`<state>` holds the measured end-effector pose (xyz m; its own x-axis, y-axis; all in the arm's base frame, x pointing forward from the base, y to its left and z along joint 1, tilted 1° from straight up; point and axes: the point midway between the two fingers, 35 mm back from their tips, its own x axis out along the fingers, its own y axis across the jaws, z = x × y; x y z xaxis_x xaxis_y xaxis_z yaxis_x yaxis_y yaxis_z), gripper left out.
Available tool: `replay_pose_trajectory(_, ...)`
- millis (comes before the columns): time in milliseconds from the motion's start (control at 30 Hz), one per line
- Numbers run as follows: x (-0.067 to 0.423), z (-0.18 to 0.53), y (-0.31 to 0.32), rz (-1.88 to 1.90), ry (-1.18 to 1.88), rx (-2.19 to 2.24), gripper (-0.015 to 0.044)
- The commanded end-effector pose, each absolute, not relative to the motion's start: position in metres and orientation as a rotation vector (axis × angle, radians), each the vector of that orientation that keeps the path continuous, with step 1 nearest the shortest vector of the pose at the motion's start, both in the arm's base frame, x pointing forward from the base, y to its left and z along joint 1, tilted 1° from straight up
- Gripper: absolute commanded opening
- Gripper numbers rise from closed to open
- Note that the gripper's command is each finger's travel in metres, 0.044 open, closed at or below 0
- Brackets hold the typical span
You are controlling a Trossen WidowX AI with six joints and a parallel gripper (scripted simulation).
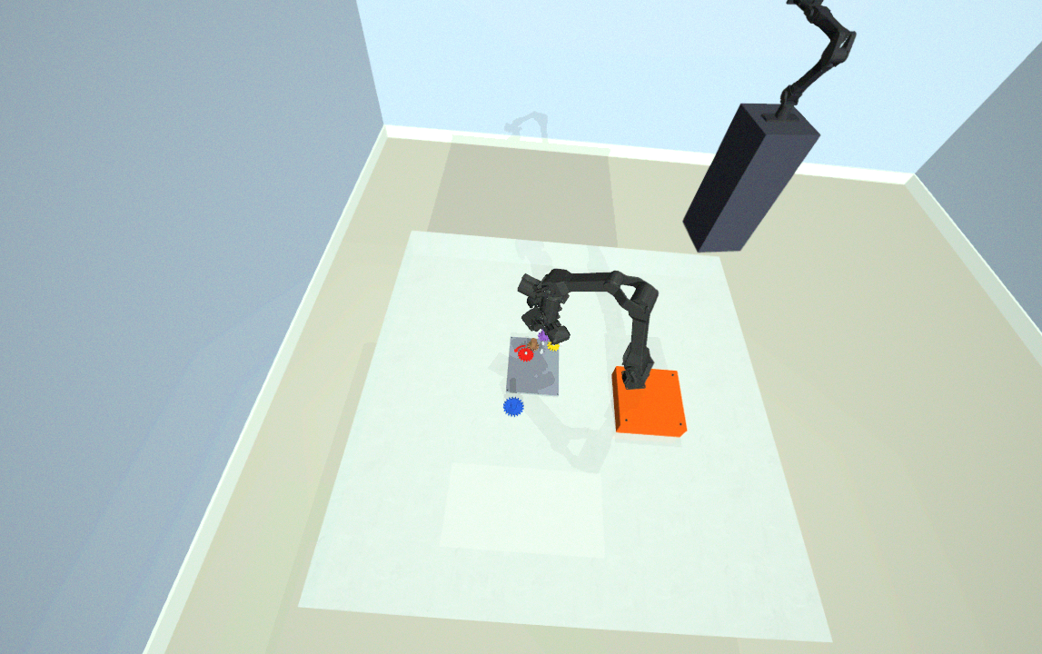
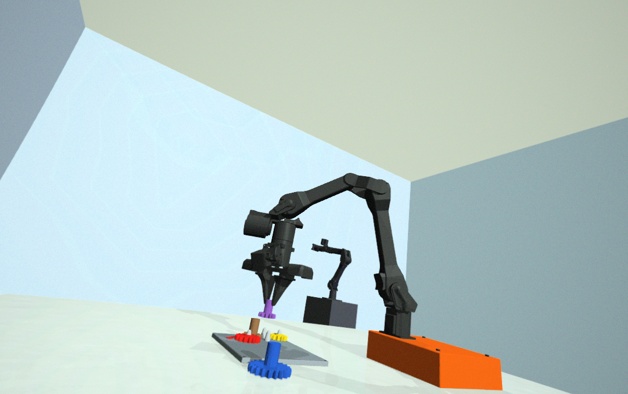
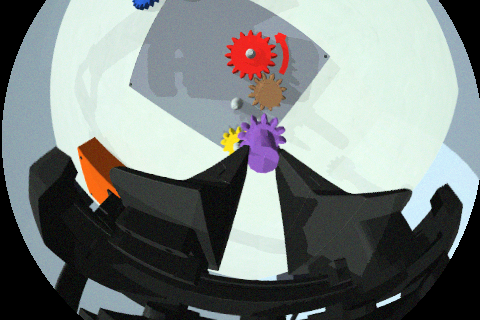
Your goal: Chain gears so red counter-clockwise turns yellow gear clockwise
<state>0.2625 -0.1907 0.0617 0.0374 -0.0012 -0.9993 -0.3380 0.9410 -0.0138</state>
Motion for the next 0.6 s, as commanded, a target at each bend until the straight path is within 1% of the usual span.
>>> replay_pose_trajectory(0, 0.262, 0.055, -0.191, 0.319, 1.514, -0.331, 0.0)
replay_pose_trajectory(300, 0.262, 0.043, -0.191, 0.312, 1.515, -0.324, 0.0)
replay_pose_trajectory(567, 0.263, 0.032, -0.19, 0.171, 1.531, -0.178, 0.0)
